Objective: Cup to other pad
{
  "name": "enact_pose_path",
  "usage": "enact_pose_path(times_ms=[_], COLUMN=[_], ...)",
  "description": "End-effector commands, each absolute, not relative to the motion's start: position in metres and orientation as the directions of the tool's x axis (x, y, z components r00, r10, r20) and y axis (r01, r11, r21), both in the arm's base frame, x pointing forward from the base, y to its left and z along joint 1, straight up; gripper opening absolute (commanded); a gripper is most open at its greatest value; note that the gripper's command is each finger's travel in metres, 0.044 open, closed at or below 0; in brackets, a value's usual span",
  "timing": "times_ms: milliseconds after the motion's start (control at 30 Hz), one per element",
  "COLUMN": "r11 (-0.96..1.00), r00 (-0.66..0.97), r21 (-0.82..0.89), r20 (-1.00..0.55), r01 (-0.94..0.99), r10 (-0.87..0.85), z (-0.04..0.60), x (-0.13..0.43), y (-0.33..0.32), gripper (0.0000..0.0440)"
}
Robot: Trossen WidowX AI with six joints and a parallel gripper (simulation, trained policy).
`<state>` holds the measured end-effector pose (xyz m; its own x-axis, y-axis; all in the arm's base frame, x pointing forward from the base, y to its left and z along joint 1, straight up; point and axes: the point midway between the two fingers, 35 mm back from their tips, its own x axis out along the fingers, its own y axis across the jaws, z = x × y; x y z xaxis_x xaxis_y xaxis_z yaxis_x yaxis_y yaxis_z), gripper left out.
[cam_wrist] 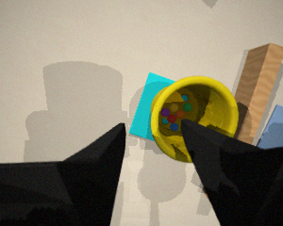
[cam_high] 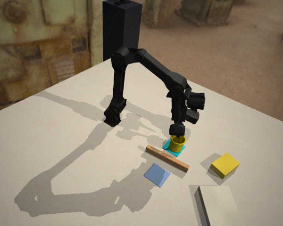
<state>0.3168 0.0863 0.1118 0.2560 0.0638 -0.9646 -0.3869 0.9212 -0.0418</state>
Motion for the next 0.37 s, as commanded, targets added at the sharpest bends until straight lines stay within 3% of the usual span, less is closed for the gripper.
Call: enact_pose_path(times_ms=[0, 167, 333], r11=[0.927, 0.931, 0.939], r00=[0.277, 0.314, 0.343], r21=[-0.029, -0.026, -0.025], r20=[-0.957, -0.944, -0.934], r01=[-0.375, -0.363, -0.344], r10=[0.082, 0.097, 0.101], z=[0.123, 0.139, 0.154], x=[0.315, 0.315, 0.316], y=[0.087, 0.085, 0.081], gripper=[0.0234, 0.0277, 0.0379])
